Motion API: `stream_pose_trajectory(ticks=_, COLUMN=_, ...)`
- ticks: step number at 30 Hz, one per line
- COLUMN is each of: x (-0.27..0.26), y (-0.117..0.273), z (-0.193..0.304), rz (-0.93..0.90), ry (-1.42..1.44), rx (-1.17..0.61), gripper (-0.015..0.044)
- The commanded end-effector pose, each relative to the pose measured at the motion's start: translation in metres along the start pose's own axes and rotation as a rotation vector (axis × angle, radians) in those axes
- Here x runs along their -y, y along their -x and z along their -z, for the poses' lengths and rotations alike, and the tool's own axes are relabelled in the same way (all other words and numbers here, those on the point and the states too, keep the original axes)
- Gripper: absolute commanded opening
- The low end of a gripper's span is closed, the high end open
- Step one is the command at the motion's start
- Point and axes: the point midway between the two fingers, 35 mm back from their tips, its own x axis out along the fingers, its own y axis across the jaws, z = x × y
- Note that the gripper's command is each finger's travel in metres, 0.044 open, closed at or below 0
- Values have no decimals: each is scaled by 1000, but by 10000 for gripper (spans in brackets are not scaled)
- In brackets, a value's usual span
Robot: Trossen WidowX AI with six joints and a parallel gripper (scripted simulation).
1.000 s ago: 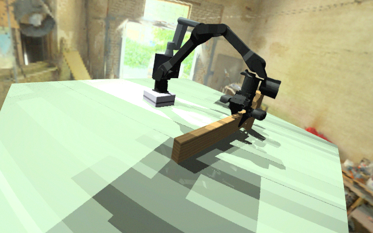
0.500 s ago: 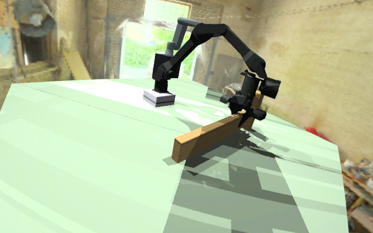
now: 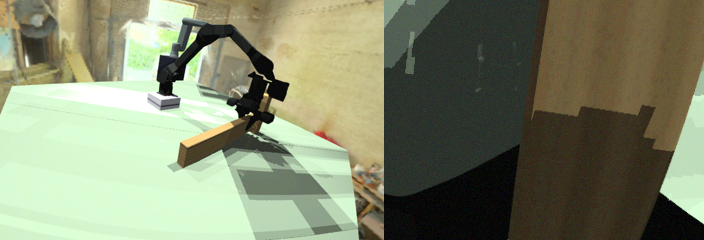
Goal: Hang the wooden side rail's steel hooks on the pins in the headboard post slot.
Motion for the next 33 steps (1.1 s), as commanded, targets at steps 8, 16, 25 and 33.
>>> stream_pose_trajectory(ticks=8, x=-2, y=3, z=3, rz=-7, ry=-2, rx=-5, gripper=0)
stream_pose_trajectory(ticks=16, x=-1, y=2, z=4, rz=-7, ry=-2, rx=-5, gripper=0)
stream_pose_trajectory(ticks=25, x=0, y=2, z=5, rz=-7, ry=-2, rx=-5, gripper=0)
stream_pose_trajectory(ticks=33, x=-1, y=2, z=6, rz=-7, ry=-2, rx=-5, gripper=0)
